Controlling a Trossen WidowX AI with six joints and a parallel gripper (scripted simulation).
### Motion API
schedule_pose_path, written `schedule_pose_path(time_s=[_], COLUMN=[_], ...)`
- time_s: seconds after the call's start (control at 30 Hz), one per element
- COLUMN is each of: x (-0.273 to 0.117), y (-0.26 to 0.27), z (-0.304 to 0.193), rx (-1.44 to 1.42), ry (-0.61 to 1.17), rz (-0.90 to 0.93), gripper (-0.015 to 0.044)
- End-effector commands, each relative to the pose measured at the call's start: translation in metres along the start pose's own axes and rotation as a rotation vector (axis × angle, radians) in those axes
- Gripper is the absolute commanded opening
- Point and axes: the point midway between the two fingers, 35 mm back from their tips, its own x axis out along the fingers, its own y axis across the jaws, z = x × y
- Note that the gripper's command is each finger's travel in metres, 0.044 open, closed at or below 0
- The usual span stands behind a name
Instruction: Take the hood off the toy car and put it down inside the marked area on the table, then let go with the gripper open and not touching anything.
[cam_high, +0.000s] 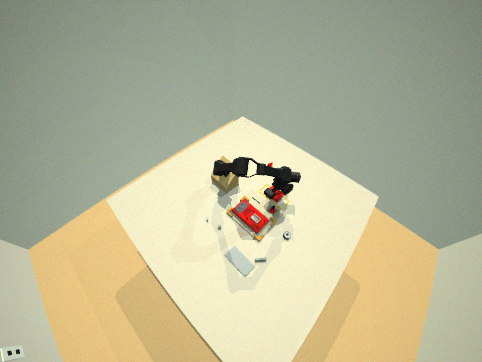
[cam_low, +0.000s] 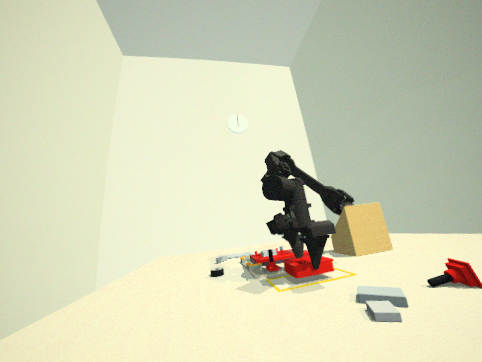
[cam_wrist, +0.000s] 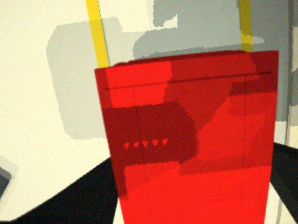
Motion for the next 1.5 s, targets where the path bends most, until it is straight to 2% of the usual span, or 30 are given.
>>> schedule_pose_path(time_s=[0.0, 0.83, 1.37, 1.4, 1.47], x=[0.002, 0.015, 0.013, 0.011, 0.003], y=[0.000, -0.001, 0.000, 0.000, 0.000], z=[0.001, 0.000, 0.000, 0.000, 0.001], rx=[-0.004, -0.004, 0.000, 0.000, 0.000], ry=[-0.003, -0.003, 0.000, 0.000, -0.001], rz=[-0.003, -0.003, -0.001, -0.001, 0.000], gripper=[0.0000, 0.0000, 0.0420, 0.0440, 0.0440])
